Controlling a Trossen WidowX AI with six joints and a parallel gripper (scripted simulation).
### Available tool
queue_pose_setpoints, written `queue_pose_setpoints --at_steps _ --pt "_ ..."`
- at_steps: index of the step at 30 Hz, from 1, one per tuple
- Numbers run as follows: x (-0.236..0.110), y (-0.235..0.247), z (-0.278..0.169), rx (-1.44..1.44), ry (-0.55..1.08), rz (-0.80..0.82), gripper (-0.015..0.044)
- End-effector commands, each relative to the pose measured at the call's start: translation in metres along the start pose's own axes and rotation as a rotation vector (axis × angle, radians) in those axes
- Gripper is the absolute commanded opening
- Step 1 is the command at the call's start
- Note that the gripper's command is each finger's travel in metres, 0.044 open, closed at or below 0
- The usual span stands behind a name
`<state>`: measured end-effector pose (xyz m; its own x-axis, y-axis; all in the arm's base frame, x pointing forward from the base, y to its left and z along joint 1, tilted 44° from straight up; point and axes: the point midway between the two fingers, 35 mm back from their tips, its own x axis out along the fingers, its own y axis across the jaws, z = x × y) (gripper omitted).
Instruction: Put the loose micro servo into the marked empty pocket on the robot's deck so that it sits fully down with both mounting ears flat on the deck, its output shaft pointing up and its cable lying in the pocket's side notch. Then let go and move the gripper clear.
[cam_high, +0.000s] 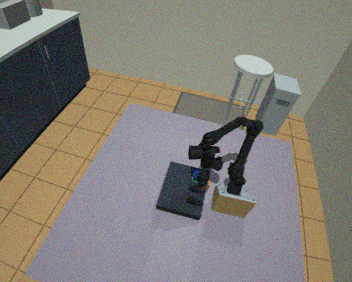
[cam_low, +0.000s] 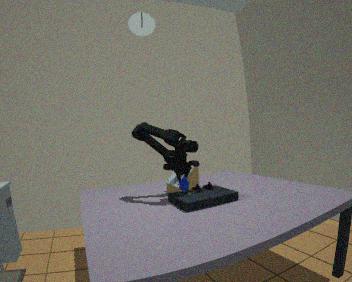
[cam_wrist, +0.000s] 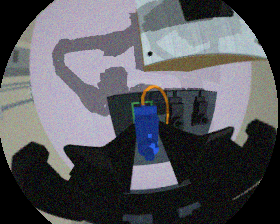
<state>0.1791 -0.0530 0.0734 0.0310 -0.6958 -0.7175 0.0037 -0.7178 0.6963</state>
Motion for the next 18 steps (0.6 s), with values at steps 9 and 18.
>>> queue_pose_setpoints --at_steps 9,18 --pt "0.0086 0.0008 -0.001 -0.001 0.006 0.003 0.0" --pt "0.0118 0.0008 -0.001 -0.001 0.006 0.003 0.0"
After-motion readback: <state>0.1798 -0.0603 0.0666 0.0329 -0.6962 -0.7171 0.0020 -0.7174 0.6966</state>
